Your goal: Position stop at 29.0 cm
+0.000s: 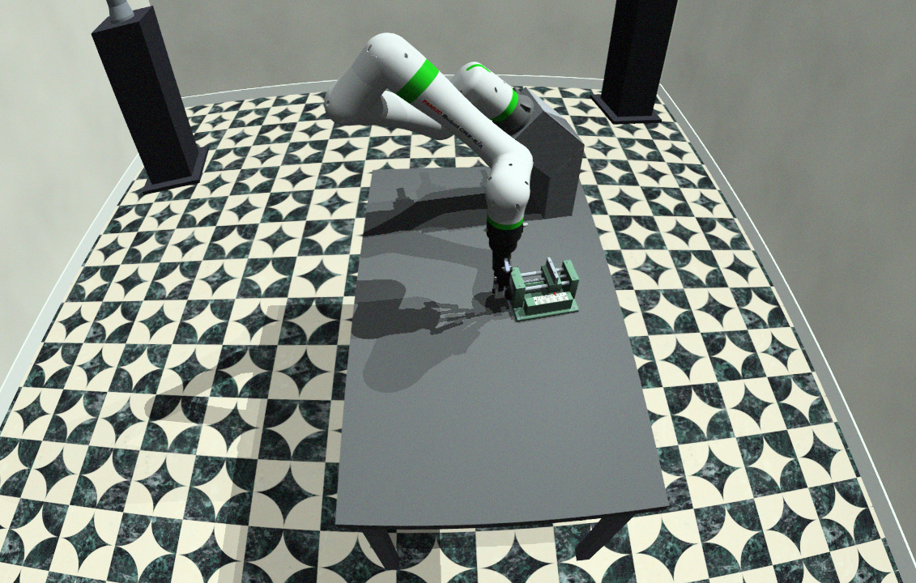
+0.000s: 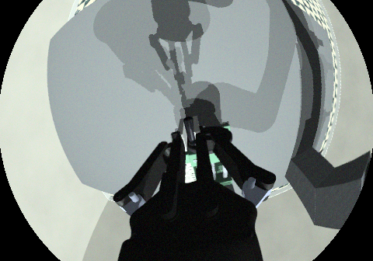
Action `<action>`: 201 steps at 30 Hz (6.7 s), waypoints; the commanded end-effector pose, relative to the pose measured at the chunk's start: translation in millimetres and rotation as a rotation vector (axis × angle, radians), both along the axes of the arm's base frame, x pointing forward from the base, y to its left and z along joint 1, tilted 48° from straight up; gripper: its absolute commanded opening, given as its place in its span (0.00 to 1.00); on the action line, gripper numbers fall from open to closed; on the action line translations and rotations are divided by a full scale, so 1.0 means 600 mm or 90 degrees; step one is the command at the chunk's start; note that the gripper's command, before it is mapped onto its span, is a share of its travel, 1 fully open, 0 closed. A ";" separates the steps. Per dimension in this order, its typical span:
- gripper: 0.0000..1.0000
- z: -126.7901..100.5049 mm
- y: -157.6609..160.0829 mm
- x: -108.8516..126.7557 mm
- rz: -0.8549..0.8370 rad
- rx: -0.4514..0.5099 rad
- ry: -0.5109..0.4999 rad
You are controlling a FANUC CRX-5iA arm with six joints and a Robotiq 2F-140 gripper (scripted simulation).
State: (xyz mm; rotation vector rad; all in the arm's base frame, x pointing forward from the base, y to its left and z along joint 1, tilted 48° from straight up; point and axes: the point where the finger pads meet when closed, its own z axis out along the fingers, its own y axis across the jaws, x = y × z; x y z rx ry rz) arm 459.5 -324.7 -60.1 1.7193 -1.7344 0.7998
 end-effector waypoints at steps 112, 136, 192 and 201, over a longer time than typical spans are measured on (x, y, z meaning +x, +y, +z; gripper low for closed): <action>0.04 -0.054 -0.059 -0.050 0.000 0.000 0.000; 0.04 -0.054 -0.059 -0.051 0.000 0.000 0.000; 0.04 -0.040 -0.043 -0.091 0.000 0.000 0.000; 0.04 -0.030 -0.031 -0.100 0.000 0.000 0.000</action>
